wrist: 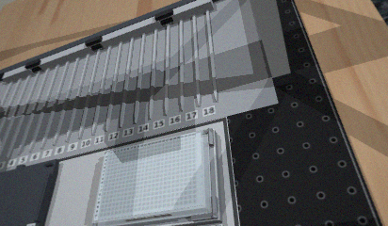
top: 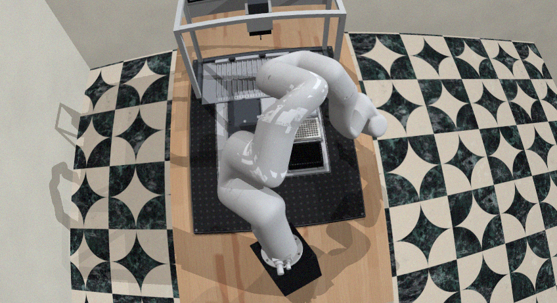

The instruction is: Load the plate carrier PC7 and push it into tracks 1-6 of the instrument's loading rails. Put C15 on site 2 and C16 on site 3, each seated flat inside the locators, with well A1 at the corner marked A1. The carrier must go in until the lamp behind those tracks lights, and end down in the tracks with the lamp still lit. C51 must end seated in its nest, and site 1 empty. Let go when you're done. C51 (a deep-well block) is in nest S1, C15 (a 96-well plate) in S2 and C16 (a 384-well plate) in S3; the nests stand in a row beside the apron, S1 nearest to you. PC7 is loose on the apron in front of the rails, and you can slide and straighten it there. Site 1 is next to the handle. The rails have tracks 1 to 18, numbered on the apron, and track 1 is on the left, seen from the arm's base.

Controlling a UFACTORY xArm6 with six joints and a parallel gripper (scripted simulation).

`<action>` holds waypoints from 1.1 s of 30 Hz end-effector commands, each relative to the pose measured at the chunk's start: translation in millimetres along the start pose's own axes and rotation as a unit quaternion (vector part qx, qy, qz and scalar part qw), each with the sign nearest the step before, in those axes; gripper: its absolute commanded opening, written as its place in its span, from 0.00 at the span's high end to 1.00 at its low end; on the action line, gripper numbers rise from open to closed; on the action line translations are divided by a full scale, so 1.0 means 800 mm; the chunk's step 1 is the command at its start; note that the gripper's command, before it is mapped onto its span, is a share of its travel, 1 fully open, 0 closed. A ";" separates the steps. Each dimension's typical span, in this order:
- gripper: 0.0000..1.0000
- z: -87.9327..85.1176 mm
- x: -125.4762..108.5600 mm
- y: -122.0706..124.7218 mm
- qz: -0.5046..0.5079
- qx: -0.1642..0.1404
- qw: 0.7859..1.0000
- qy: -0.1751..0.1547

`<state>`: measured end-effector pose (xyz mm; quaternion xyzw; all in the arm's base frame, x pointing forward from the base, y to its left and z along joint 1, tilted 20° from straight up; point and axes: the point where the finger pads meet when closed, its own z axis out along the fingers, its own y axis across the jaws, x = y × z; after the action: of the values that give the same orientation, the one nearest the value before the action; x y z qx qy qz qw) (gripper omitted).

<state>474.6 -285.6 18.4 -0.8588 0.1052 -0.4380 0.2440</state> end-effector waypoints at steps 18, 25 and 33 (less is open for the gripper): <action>0.00 0.041 -0.009 -0.053 -0.239 0.040 0.956 -0.167; 0.00 0.052 -0.004 -0.066 -0.310 0.048 0.927 -0.205; 0.00 0.063 0.005 -0.079 -0.392 0.056 0.885 -0.244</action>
<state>507.6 -222.0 23.3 -0.9038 -0.2615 -0.3064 0.1448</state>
